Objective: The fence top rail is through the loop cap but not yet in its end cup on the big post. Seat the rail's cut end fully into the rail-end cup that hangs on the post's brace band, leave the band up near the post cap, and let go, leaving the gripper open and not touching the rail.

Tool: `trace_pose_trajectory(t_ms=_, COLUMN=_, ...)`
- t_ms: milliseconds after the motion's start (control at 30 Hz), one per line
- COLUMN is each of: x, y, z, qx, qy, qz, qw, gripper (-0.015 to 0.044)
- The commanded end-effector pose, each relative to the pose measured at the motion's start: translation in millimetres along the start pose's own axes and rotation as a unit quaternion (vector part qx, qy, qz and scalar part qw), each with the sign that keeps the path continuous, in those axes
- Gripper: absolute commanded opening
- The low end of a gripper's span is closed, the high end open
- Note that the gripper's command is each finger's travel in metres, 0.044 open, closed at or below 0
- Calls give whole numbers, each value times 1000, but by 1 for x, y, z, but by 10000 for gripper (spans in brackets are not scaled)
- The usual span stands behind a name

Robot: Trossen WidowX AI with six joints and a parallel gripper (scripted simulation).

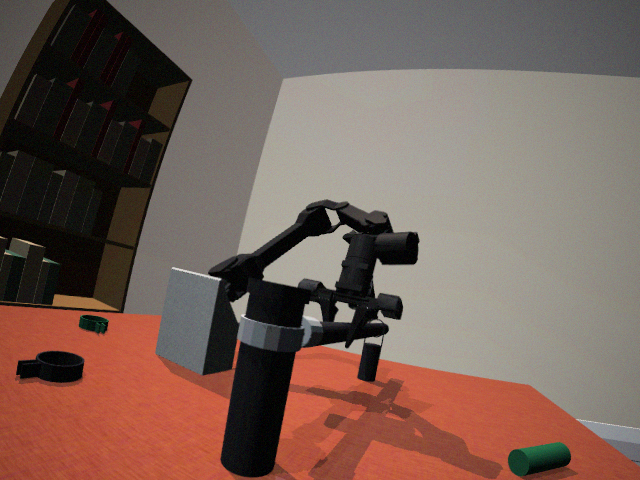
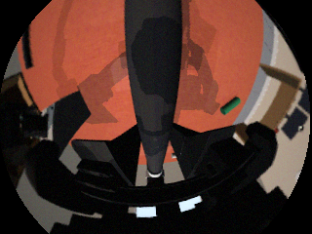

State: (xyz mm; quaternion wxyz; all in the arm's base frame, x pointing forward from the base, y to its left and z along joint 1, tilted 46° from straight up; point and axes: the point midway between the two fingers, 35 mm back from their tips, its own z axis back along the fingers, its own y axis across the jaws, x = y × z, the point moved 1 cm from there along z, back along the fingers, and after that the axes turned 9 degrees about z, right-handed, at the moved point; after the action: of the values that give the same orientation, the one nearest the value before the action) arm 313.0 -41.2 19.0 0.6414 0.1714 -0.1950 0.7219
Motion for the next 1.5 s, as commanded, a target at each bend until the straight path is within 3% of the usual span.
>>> trace_pose_trajectory(t_ms=0, x=-8, y=2, z=1, qx=1, qy=10, qz=-2, qw=1000, gripper=0)
trace_pose_trajectory(t_ms=1467, x=-2, y=1, z=1, qx=1, qy=2, qz=0, qw=1000, gripper=0)
